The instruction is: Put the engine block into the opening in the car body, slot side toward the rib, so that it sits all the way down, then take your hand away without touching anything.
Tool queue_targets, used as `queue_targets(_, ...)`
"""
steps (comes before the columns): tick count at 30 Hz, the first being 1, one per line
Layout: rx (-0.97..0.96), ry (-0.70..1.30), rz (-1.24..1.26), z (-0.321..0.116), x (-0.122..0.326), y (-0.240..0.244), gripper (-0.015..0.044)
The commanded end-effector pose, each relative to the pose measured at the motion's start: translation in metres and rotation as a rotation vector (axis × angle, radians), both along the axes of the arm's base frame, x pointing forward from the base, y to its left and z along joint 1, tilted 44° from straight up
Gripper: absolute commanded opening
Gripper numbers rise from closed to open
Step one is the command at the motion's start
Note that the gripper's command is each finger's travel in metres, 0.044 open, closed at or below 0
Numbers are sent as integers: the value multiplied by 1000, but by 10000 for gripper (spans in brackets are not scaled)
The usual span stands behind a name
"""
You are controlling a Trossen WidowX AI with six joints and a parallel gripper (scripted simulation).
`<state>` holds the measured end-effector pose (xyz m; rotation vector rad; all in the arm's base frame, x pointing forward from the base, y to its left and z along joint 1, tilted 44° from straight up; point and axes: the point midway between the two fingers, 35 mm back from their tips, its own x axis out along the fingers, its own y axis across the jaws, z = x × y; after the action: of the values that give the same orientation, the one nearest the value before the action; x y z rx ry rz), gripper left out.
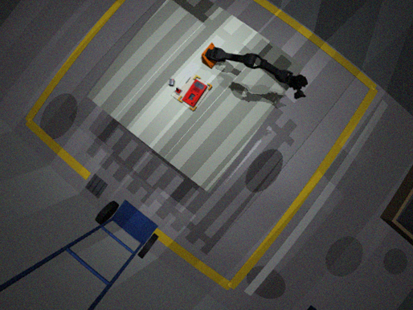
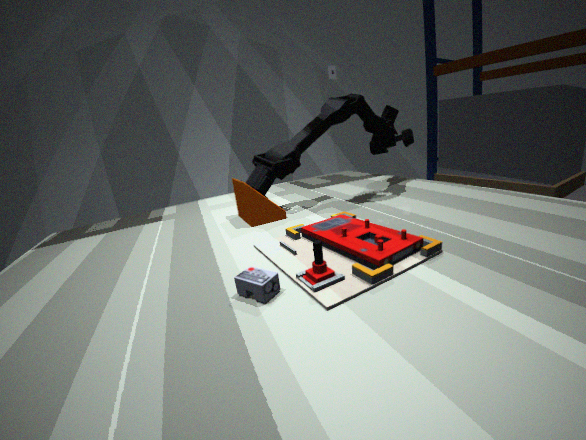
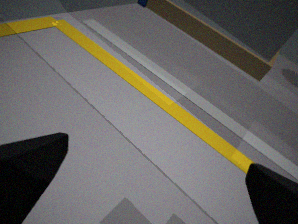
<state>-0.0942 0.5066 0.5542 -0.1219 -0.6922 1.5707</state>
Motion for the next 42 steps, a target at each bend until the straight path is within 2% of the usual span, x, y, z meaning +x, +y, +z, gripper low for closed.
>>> queue_targets(1, -31, 32, -32, -7, 27, 6, 440)
queue_targets(28, -148, 302, -275, -38, 209, -2, 440)
queue_targets(35, -201, 370, -321, -59, 244, -1, 440)
queue_targets(42, -187, 417, -430, -62, 291, -20, 440)
